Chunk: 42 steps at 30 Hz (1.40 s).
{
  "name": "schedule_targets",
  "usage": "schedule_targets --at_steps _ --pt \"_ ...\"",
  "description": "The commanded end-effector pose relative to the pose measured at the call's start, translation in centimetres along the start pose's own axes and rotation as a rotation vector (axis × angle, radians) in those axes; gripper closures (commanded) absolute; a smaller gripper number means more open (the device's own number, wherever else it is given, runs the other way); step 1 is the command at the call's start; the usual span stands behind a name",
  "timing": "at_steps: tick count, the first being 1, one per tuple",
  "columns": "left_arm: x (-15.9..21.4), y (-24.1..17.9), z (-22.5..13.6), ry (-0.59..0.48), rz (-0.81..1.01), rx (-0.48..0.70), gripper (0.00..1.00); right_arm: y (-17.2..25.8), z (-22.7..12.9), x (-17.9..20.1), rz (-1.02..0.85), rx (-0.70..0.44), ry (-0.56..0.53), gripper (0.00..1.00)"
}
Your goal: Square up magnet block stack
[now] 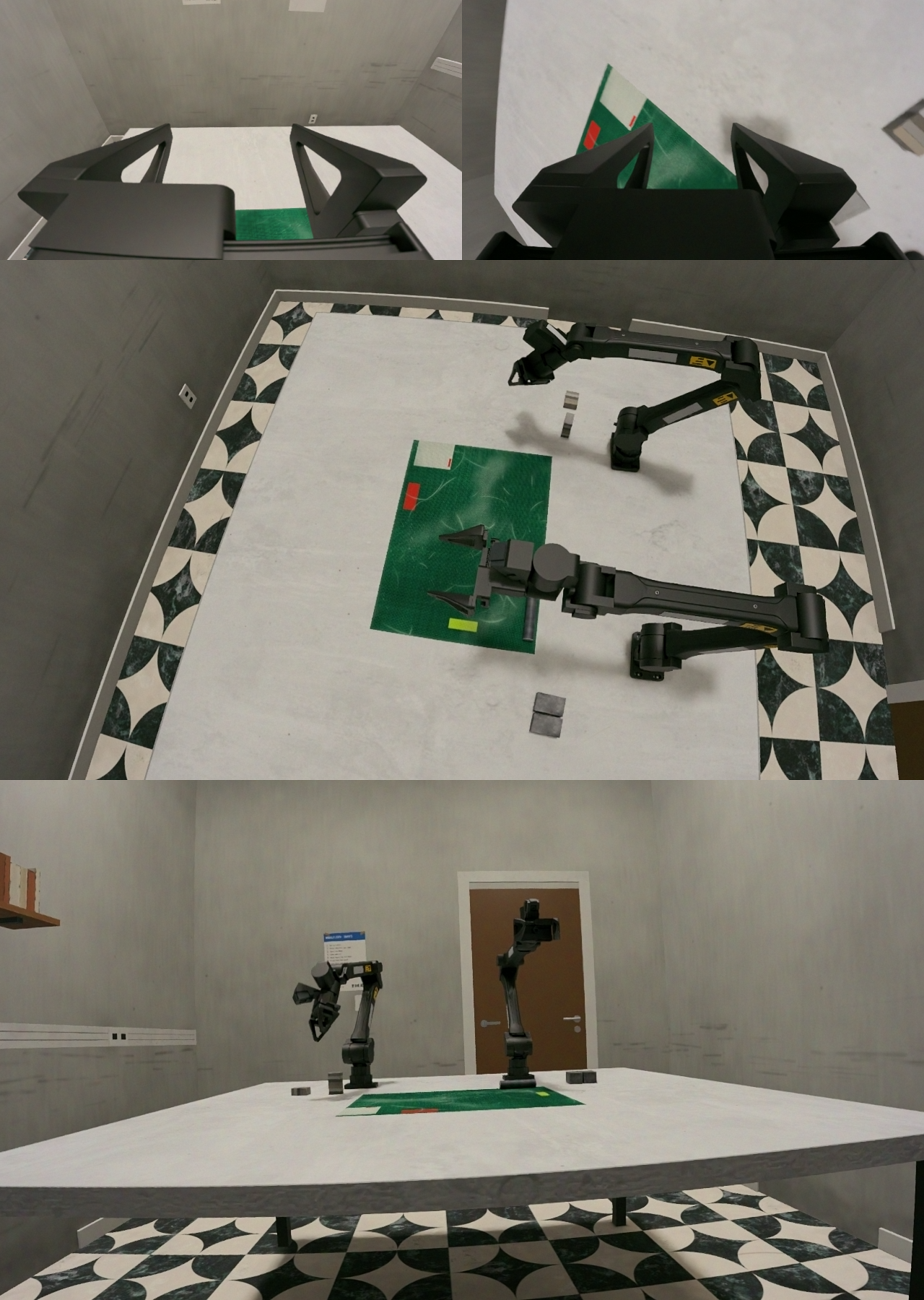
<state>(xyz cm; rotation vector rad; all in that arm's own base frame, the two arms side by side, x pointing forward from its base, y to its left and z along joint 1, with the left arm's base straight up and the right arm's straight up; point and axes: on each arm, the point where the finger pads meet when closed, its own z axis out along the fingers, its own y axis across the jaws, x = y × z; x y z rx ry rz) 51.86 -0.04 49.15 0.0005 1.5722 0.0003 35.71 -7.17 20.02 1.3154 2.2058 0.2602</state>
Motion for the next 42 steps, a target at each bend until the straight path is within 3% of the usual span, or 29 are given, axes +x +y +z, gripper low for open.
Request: schedule_targets --at_steps 1,4,7,21,23,24,38,42 --pt "-4.3 -0.4 0.4 -0.077 -0.016 0.006 0.00 5.9 -1.4 -3.6 -0.153 -0.130 -0.086 0.40" --pt "-4.6 -0.4 0.4 -0.082 -0.016 0.005 0.00 8.3 -2.1 -4.8 -0.232 -0.189 -0.139 0.40" --pt "-4.6 -0.4 0.4 -0.082 -0.016 0.005 0.00 7.9 -1.5 -4.8 -0.251 -0.185 -0.145 0.40" --pt "-4.5 -0.4 0.5 -0.076 -0.016 0.005 0.00 20.4 -8.4 -9.3 -0.612 -0.447 -0.466 0.40" --pt "-4.5 -0.4 0.5 -0.076 -0.016 0.005 0.00 20.4 -8.4 -9.3 -0.612 -0.447 -0.466 0.40" --pt "-2.5 -0.1 0.6 -0.043 -0.016 0.001 0.00 20.1 -8.0 -9.5 -0.629 -0.440 -0.479 0.40" --pt "-2.3 -0.3 0.5 -0.041 -0.017 0.005 0.00 30.3 -18.0 -11.8 -0.914 -0.616 -0.879 0.40" --pt "-2.3 -0.3 0.5 -0.042 -0.017 0.005 0.00 29.9 -17.4 -12.6 -0.925 -0.594 -0.902 0.40"
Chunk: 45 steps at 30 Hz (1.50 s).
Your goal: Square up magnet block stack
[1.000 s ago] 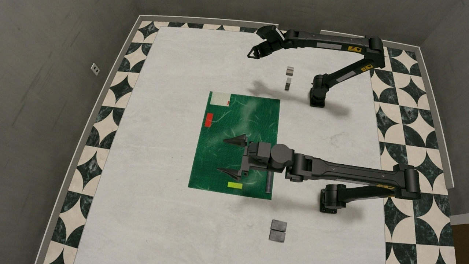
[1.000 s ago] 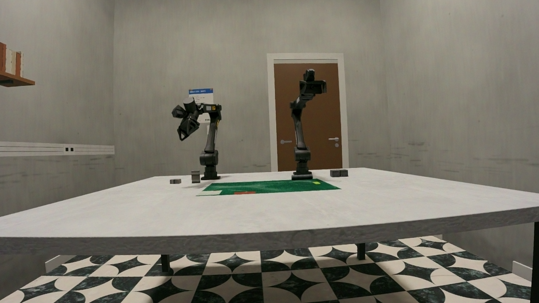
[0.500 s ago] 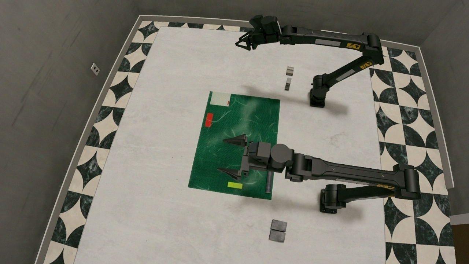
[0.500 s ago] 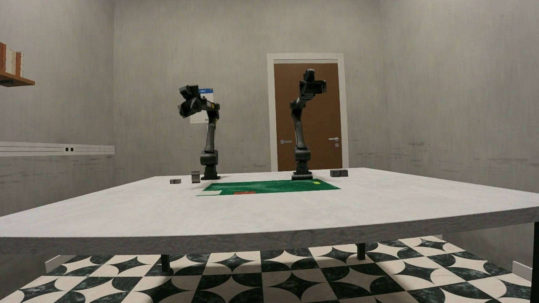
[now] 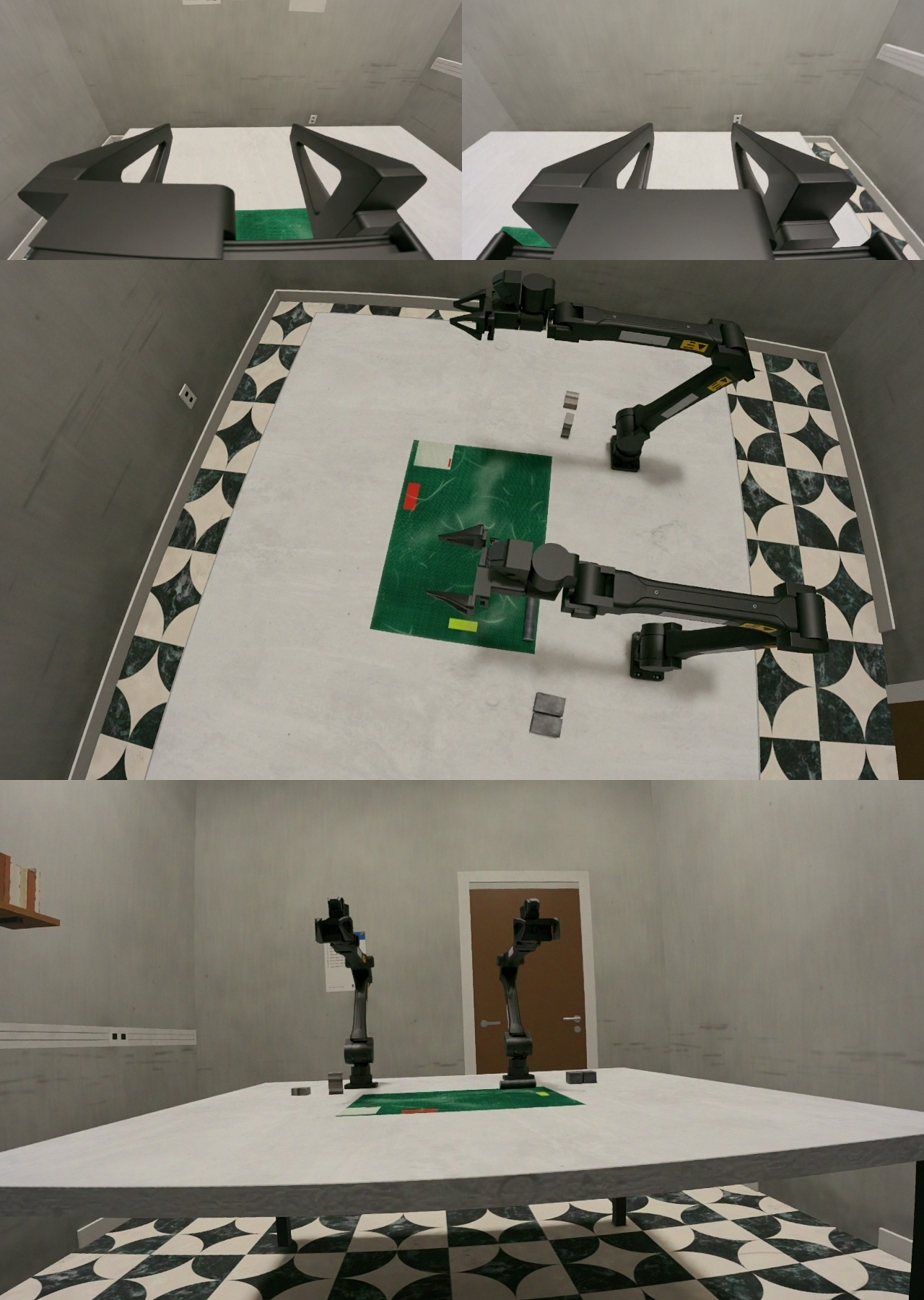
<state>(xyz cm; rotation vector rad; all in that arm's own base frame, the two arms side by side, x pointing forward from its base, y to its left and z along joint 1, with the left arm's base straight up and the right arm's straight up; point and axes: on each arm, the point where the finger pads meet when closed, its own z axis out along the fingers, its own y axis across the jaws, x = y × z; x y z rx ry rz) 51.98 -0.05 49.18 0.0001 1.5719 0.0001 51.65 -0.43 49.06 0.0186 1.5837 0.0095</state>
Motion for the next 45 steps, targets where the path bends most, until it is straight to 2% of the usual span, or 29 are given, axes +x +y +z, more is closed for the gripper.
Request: schedule_targets --at_steps 1,2,3,6,8,12,13,15,18,22,25,33,34,38,45 --pt "-2.4 -0.3 0.2 -0.044 -0.016 0.005 0.00 -0.5 1.6 -2.4 -0.063 0.007 -0.059 0.40" --pt "-2.4 -0.3 0.2 -0.044 -0.016 0.005 0.00 0.8 1.5 -3.8 -0.060 -0.016 -0.085 0.40" --pt "-2.4 -0.3 0.2 -0.044 -0.016 0.005 0.00 0.7 1.7 -2.0 -0.050 -0.016 -0.054 0.40" --pt "-2.6 -0.3 -0.1 -0.048 -0.016 0.005 0.00 1.1 0.6 -5.8 -0.002 -0.024 -0.119 0.40" --pt "-2.7 -0.3 -0.2 -0.051 -0.016 0.005 0.00 1.1 -0.4 -6.7 -0.001 -0.019 -0.132 0.40" --pt "-2.8 -0.3 -0.4 -0.053 -0.016 0.005 0.00 0.3 0.3 -5.4 -0.016 -0.004 -0.097 0.40" --pt "-2.9 -0.3 -0.6 -0.056 -0.016 0.005 0.00 0.3 0.8 -3.2 -0.027 -0.003 -0.054 0.40" --pt "-2.9 -0.3 -0.6 -0.056 -0.016 0.005 0.00 0.3 0.8 -3.2 -0.027 -0.003 -0.054 0.40" --pt "-2.0 -0.3 0.0 -0.039 -0.016 0.004 0.00 0.2 0.3 -0.5 -0.021 0.000 -0.015 0.40" --pt "-1.8 -0.3 0.1 -0.036 -0.016 0.004 0.00 0.2 -0.3 -2.1 -0.023 0.001 -0.042 0.40" --pt "-1.7 -0.3 0.1 -0.034 -0.016 0.004 0.00 0.1 -0.1 -0.9 -0.026 0.001 -0.022 0.40" --pt "-1.5 -0.3 0.1 -0.031 -0.016 0.004 0.00 0.3 0.2 -2.2 -0.021 0.000 -0.044 0.40" --pt "-1.4 -0.3 0.1 -0.030 -0.016 0.004 0.00 0.1 0.4 -0.9 -0.026 0.003 -0.017 0.40" --pt "-1.2 -0.3 0.2 -0.027 -0.016 0.004 0.00 0.1 0.3 -0.2 -0.027 0.004 -0.008 0.40" --pt "-0.9 -0.3 0.2 -0.022 -0.016 0.004 0.00 0.0 0.1 -0.6 -0.027 0.005 -0.013 0.40"
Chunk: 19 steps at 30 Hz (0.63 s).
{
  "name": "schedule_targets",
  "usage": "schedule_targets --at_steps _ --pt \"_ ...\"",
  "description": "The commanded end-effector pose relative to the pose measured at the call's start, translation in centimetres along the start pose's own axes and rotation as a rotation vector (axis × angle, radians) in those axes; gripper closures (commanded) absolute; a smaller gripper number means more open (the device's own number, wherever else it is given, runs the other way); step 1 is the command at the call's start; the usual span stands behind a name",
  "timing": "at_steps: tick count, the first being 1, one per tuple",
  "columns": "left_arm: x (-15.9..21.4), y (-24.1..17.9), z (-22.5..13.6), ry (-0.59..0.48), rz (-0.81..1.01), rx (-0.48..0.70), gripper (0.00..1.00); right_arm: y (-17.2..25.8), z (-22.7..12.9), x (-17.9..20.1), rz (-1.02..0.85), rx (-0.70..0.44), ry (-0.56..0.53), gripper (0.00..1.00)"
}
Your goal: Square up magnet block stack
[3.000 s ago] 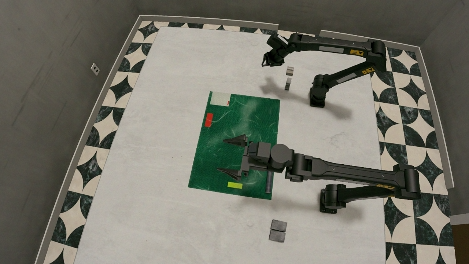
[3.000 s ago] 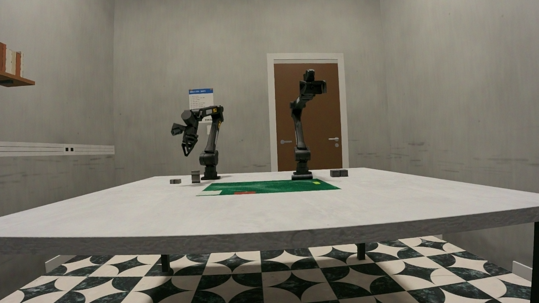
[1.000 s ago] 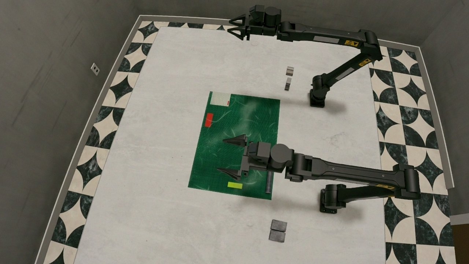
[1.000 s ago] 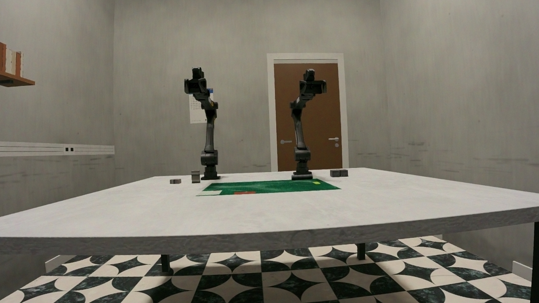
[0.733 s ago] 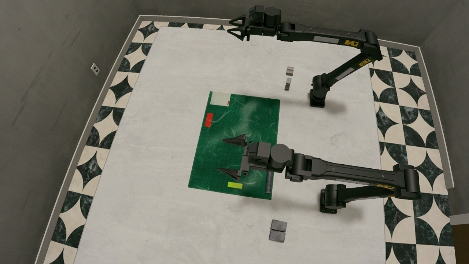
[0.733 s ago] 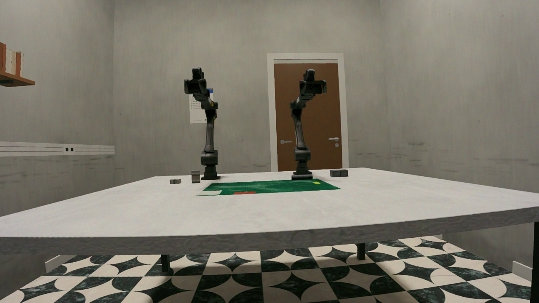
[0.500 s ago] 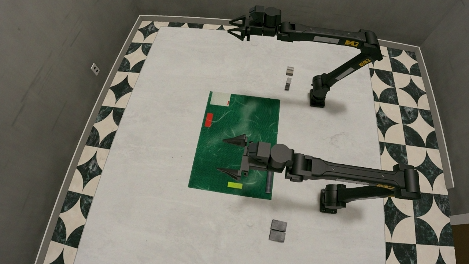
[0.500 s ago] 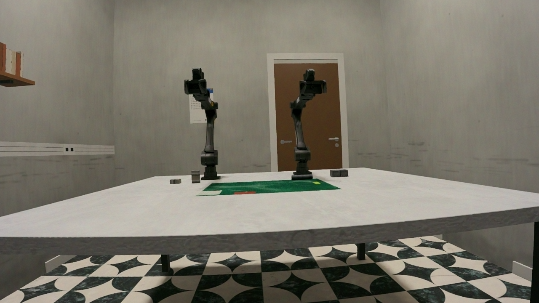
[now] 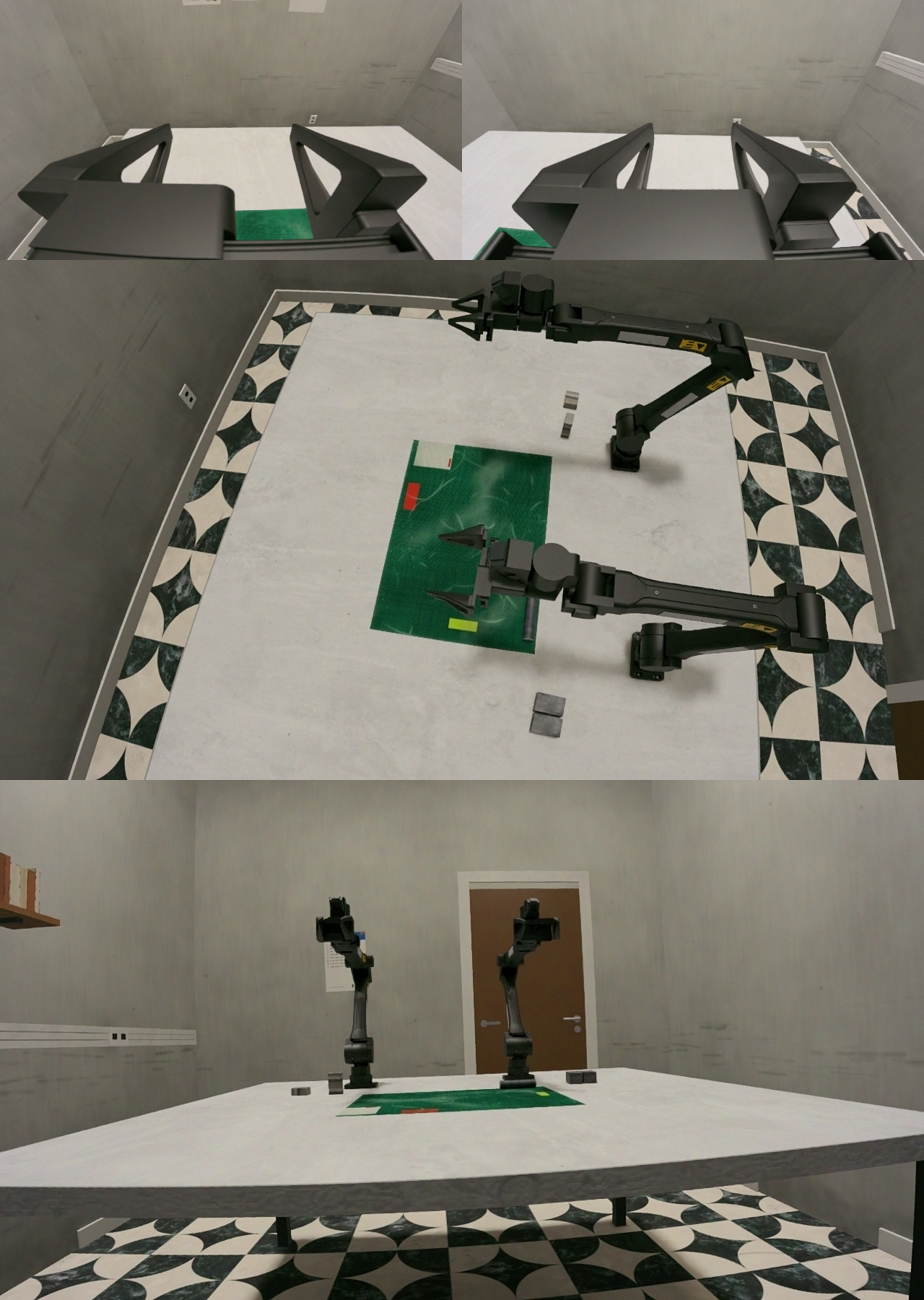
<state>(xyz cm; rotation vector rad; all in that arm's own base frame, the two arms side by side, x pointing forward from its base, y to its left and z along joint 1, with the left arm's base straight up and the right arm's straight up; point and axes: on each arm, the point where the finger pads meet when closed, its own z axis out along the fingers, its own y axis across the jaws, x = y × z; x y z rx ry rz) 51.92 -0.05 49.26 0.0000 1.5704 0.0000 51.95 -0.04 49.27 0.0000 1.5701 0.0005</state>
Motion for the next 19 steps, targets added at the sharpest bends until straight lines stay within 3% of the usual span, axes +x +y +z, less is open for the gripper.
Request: schedule_targets --at_steps 1,19 --pt "-0.82 -0.25 0.25 -0.020 -0.016 0.004 0.00 -0.40 -0.18 -0.52 -0.009 0.011 -0.003 0.40" --pt "-0.44 -0.25 0.31 -0.014 -0.016 0.004 0.00 -0.45 -0.35 -0.68 -0.009 0.012 -0.006 0.40"
